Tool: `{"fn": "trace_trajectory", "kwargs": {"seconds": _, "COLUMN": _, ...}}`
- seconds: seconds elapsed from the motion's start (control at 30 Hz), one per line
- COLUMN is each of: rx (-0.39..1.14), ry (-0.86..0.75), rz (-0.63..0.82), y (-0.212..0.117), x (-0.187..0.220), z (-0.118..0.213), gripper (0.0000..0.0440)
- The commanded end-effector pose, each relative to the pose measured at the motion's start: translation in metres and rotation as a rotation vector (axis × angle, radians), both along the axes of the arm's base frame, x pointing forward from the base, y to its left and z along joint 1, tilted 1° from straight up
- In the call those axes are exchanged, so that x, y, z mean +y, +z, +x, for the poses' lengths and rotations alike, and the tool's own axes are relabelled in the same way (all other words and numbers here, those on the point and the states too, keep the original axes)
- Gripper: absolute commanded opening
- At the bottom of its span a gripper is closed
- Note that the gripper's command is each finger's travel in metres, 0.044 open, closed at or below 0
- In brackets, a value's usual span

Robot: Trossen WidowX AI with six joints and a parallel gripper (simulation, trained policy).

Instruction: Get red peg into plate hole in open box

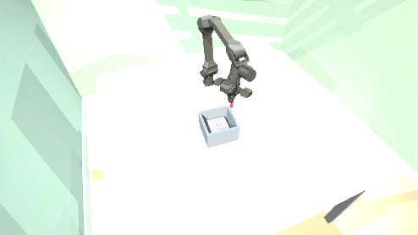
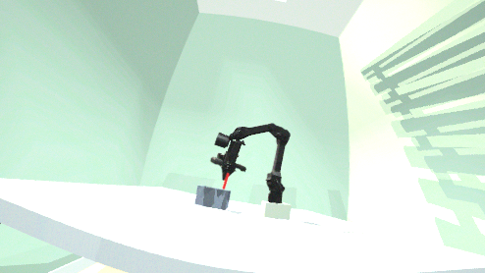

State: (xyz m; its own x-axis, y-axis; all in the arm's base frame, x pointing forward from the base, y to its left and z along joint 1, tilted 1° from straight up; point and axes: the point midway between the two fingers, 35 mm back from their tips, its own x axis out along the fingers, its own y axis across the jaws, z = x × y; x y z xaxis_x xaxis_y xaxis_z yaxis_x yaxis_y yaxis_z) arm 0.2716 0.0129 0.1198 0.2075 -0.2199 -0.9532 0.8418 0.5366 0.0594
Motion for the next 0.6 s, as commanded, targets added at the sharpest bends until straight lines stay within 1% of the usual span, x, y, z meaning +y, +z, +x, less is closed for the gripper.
{"fn": "trace_trajectory", "kwargs": {"seconds": 0.0, "rx": 0.003, "ry": -0.019, "rz": -0.004, "y": 0.002, "x": -0.013, "z": 0.007, "gripper": 0.0}}
{"fn": "trace_trajectory", "kwargs": {"seconds": 0.27, "rx": -0.004, "ry": -0.076, "rz": -0.001, "y": 0.003, "x": -0.046, "z": 0.025, "gripper": 0.0}}
{"fn": "trace_trajectory", "kwargs": {"seconds": 0.57, "rx": 0.0, "ry": -0.132, "rz": 0.016, "y": -0.008, "x": -0.078, "z": 0.04, "gripper": 0.0}}
